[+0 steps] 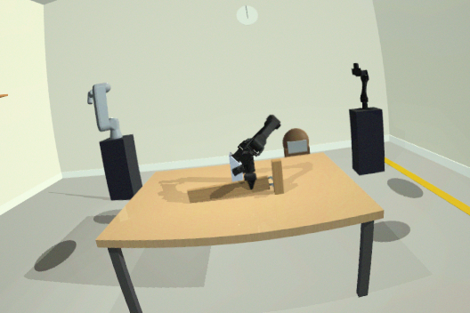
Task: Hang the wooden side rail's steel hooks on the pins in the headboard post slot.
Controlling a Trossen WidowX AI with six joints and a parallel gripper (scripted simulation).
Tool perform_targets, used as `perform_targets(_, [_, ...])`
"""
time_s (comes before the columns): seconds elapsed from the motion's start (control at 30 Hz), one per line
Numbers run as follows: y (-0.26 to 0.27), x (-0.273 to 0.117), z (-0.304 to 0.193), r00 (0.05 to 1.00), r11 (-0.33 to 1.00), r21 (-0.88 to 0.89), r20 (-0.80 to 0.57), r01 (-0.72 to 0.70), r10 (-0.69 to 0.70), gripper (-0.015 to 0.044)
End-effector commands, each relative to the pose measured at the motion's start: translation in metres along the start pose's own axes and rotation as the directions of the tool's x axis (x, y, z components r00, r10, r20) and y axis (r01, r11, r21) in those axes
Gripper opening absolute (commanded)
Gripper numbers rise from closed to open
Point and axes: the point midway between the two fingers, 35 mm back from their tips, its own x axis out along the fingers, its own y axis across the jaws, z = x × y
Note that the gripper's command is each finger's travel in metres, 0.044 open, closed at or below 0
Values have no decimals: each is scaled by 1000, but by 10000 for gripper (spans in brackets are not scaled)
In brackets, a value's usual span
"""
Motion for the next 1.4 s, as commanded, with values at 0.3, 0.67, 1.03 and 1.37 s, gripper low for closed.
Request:
perform_targets(0.3, [1, -3, -2, 1000, 1000, 3, 0, -10, 10, 0])
perform_targets(0.67, [2, -3, -3, 1000, 1000, 3, 0, -10, 10, 0])
perform_targets(1.03, [2, -3, -4, 1000, 1000, 3, 0, -10, 10, 0])
perform_targets(1.37, [1, -3, -5, 1000, 1000, 3, 0, -10, 10, 0])
